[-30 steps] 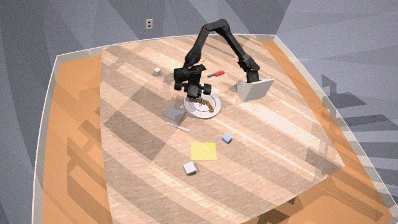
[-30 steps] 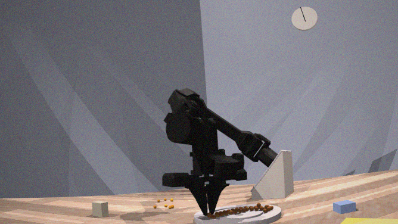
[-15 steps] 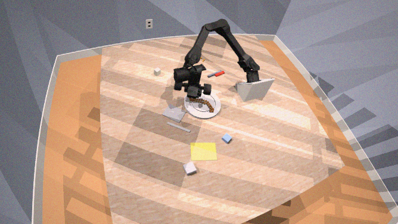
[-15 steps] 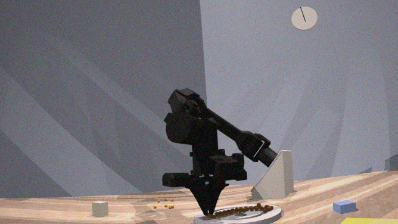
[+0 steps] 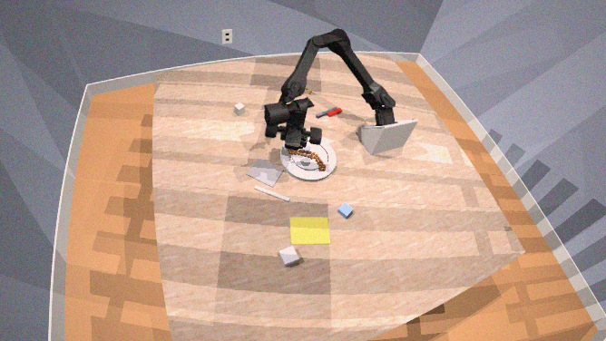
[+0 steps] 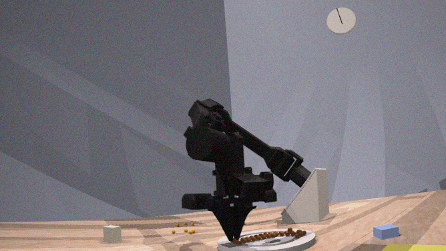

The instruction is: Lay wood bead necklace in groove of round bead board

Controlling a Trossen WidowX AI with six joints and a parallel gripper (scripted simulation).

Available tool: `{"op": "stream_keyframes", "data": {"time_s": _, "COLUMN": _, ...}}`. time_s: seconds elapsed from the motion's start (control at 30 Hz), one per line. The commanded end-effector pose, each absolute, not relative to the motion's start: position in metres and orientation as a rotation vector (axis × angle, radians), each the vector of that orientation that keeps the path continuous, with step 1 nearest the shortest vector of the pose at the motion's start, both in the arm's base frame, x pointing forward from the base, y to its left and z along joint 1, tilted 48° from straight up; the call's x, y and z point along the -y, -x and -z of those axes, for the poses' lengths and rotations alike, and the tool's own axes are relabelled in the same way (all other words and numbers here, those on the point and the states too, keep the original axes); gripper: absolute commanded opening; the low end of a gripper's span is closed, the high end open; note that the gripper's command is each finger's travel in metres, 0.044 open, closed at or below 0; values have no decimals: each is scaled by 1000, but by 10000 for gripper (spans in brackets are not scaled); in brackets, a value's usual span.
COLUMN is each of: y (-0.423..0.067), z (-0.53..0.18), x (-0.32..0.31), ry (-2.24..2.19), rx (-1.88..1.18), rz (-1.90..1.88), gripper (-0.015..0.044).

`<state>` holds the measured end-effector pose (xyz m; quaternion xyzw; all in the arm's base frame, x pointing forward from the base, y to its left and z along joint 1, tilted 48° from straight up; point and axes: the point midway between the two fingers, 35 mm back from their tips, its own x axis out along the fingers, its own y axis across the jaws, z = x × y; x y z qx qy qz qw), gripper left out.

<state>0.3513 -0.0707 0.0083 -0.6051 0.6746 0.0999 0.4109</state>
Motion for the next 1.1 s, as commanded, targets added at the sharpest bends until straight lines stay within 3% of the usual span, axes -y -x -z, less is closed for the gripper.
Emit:
{"op": "stream_keyframes", "data": {"time_s": 0.0, "y": -351, "z": -10, "x": 69, "ry": 1524, "rx": -1699, "rz": -252, "gripper": 0}}
{"op": "stream_keyframes", "data": {"time_s": 1.07, "y": -344, "z": -8, "x": 74, "ry": 1529, "rx": -1705, "rz": -256, "gripper": 0}}
